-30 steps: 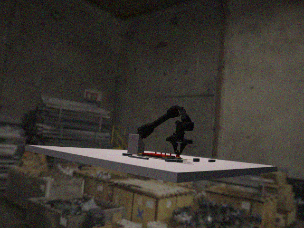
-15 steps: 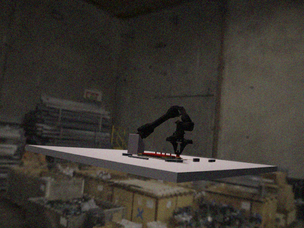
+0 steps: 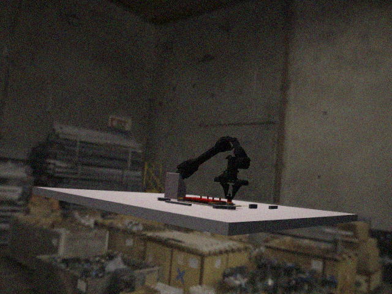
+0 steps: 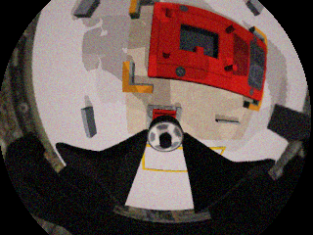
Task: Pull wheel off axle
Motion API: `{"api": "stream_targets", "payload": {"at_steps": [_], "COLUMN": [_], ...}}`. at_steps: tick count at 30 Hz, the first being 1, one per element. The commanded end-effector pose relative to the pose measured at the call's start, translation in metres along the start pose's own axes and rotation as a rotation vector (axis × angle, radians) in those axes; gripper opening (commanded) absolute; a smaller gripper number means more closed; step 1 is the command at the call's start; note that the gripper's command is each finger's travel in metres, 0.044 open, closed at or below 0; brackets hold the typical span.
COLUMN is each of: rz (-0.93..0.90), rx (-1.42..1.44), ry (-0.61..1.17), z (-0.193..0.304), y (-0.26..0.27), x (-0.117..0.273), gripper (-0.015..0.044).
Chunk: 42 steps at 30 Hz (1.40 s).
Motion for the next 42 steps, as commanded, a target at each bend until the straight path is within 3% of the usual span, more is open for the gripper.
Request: {"api": "stream_targets", "payload": {"at_steps": [1, 27, 38, 42], "rz": [-0.026, -0.027, -0.027, -0.025], "rx": [-0.027, -0.028, -0.029, -0.034], "ry": [-0.009, -0.008, -0.009, -0.005], "z": [-0.002, -0.002, -0.001, 0.003], "y": [-0.003, -0.003, -0.005, -0.006], "x": [0.021, 0.03, 0.064, 0.055], "gripper": [0.0, 0.0, 0.0, 0.0]}}
Point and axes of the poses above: the point midway between the two fingers, 35 mm back from their tips, its own x axis back along the fingers, its own y axis across the jaws, z = x × y, the point moved 4 cm from there along x, back along the fingers, and after that the axes turned 13 degrees about x, right-handed, at the moved point
